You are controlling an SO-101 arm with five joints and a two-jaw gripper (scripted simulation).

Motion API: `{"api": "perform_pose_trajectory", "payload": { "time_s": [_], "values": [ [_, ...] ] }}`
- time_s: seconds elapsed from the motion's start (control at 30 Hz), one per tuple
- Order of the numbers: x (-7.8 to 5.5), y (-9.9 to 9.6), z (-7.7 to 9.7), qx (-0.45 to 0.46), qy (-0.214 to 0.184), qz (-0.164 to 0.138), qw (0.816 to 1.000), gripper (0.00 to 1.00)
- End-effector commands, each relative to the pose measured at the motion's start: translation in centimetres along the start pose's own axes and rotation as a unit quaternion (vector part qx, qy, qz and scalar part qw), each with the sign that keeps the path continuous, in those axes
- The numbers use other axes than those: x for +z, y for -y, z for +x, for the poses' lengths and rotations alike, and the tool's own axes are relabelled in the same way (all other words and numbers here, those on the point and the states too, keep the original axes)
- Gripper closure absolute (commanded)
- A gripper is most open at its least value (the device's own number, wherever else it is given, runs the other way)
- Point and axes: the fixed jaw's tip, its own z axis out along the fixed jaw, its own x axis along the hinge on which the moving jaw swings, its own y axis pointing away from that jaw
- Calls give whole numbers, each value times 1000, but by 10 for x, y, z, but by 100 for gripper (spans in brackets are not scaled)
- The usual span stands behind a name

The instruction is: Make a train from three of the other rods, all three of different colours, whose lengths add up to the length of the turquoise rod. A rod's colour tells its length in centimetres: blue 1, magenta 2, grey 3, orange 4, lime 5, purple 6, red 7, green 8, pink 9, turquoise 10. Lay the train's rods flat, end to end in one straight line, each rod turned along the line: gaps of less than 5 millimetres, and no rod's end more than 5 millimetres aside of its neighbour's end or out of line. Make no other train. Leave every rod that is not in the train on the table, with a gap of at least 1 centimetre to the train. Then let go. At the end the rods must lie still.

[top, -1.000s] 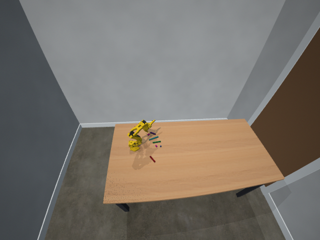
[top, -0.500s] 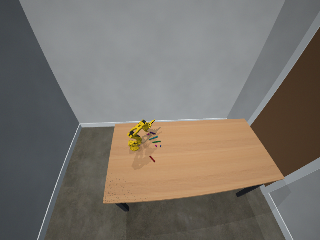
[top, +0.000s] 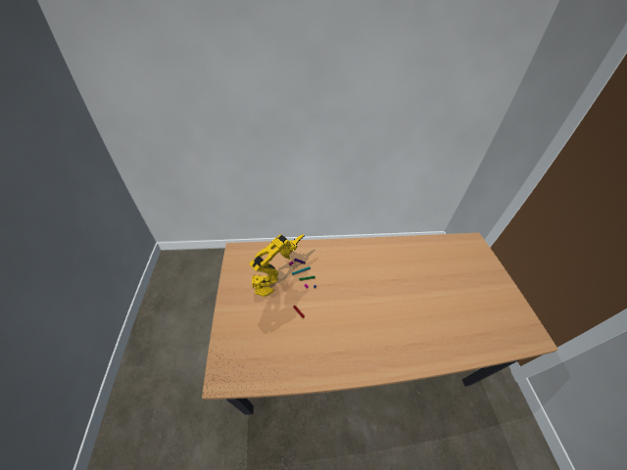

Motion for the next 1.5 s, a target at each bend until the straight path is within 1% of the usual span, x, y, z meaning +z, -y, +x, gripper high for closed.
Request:
{"api": "perform_pose_trajectory", "payload": {
  "time_s": [0.0,0.47,1.1,1.47],
  "values": [
    [-9,8,-1,0,3,32,999,0],
    [-8,9,-1,0,3,29,1000,0],
    [1,15,-2,0,1,-13,1000,0],
    [2,15,-2,0,0,-19,1000,0]
  ]
}}
